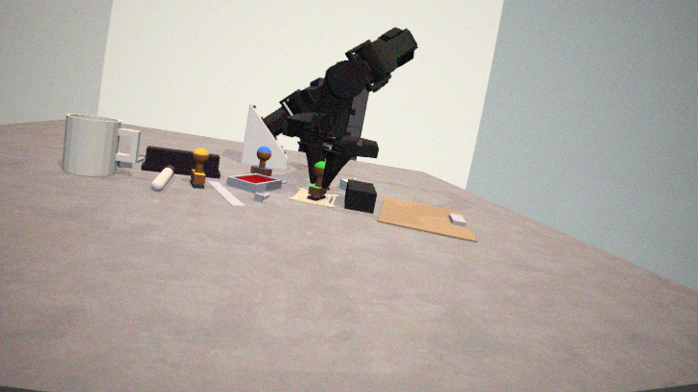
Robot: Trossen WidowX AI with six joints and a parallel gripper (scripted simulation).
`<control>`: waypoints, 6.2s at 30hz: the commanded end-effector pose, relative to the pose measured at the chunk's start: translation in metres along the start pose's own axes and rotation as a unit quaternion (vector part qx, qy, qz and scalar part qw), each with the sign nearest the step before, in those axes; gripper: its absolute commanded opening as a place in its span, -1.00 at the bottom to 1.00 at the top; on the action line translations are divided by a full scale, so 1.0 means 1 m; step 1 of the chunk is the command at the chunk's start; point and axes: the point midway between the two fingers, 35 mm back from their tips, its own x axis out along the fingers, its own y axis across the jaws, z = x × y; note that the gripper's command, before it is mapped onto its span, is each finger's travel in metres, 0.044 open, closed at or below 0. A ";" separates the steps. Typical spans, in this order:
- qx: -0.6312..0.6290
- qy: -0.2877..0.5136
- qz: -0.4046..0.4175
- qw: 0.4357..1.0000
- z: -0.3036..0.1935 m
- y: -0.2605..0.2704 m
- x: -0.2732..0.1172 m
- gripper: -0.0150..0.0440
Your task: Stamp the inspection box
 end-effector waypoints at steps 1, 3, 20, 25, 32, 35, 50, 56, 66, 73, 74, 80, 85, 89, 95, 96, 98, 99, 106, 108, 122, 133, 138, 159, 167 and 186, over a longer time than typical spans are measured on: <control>0.002 0.003 0.001 1.000 -0.001 0.001 0.002 -0.49; 0.002 0.003 0.001 1.000 -0.001 0.001 0.002 -0.49; 0.002 0.003 0.001 1.000 -0.001 0.001 0.003 -0.49; 0.002 0.003 0.001 1.000 -0.001 0.001 0.003 -0.49; 0.002 0.003 0.001 1.000 -0.001 0.001 0.003 -0.49; 0.002 0.003 0.001 1.000 -0.001 0.001 0.003 -0.49; 0.002 0.003 0.001 1.000 -0.001 0.001 0.004 -0.49; 0.002 0.003 0.001 1.000 -0.001 0.001 0.004 -0.49; 0.002 0.003 0.001 1.000 -0.001 0.001 0.004 -0.49; 0.002 0.003 0.001 1.000 -0.001 0.001 0.004 -0.49; 0.002 0.003 0.001 1.000 -0.001 0.001 0.004 -0.49; 0.002 0.003 0.001 1.000 -0.001 0.001 0.001 -0.49; 0.002 0.003 0.001 1.000 -0.001 0.001 -0.002 -0.49; 0.002 0.003 0.001 1.000 -0.001 0.001 -0.004 -0.49; 0.002 0.003 0.001 1.000 -0.001 0.000 -0.007 -0.49; 0.002 0.003 0.001 1.000 -0.001 0.000 -0.007 -0.49; 0.002 0.003 0.001 1.000 -0.001 0.000 -0.008 -0.49; 0.002 0.003 0.001 1.000 -0.001 0.000 -0.008 -0.49; 0.002 0.002 0.001 1.000 0.000 0.001 -0.017 -0.49; 0.002 0.002 0.001 1.000 0.001 0.001 -0.020 -0.49; 0.003 0.001 0.000 1.000 0.002 0.000 -0.042 -0.49; 0.003 0.001 0.000 1.000 0.001 -0.001 -0.060 -0.49; 0.003 0.001 0.000 1.000 0.001 -0.001 -0.068 -0.49; 0.007 -0.020 -0.012 1.000 0.087 -0.114 -0.075 -0.49; 0.006 -0.016 -0.013 1.000 0.106 -0.171 -0.073 -0.49; 0.001 -0.004 -0.006 1.000 0.113 -0.237 -0.062 -0.49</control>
